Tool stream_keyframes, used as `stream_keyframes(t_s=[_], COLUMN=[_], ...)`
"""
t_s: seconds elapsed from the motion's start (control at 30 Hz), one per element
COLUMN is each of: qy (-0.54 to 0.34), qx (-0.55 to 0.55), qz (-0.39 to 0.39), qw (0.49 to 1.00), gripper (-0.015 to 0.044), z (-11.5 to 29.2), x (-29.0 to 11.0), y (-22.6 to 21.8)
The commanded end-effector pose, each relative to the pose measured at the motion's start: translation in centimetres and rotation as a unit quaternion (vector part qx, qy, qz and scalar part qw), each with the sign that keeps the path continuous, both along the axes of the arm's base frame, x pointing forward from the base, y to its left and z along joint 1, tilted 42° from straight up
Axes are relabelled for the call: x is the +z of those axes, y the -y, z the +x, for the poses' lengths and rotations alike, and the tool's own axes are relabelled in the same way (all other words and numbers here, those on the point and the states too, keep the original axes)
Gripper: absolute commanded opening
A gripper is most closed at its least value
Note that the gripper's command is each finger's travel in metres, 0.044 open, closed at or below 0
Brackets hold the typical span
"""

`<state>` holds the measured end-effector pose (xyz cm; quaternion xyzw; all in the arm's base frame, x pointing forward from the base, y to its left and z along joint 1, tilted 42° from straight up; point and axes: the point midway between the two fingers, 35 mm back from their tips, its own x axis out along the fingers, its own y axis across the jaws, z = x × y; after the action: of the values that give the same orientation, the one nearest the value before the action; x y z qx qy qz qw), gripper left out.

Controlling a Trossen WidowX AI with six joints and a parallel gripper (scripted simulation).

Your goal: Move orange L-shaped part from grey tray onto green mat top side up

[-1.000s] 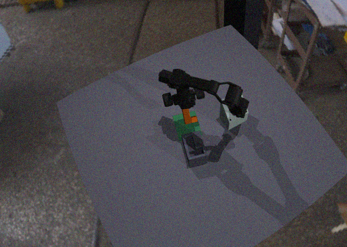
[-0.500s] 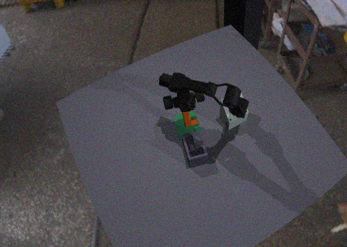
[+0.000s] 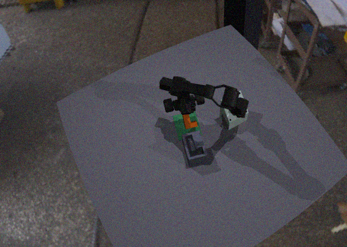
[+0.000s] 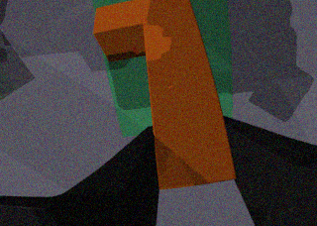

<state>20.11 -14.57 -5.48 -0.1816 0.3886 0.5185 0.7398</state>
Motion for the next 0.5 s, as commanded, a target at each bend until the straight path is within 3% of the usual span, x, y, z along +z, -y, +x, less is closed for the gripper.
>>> stream_keyframes(t_s=[0.0, 0.47], qy=[-0.002, -0.002], qx=[-0.002, -0.002], qz=[0.005, 0.005], qw=[1.000, 1.000], gripper=[0.0000, 0.0000], z=[0.0, 0.3], x=[-0.6, -1.9], y=[-0.6, -1.7])
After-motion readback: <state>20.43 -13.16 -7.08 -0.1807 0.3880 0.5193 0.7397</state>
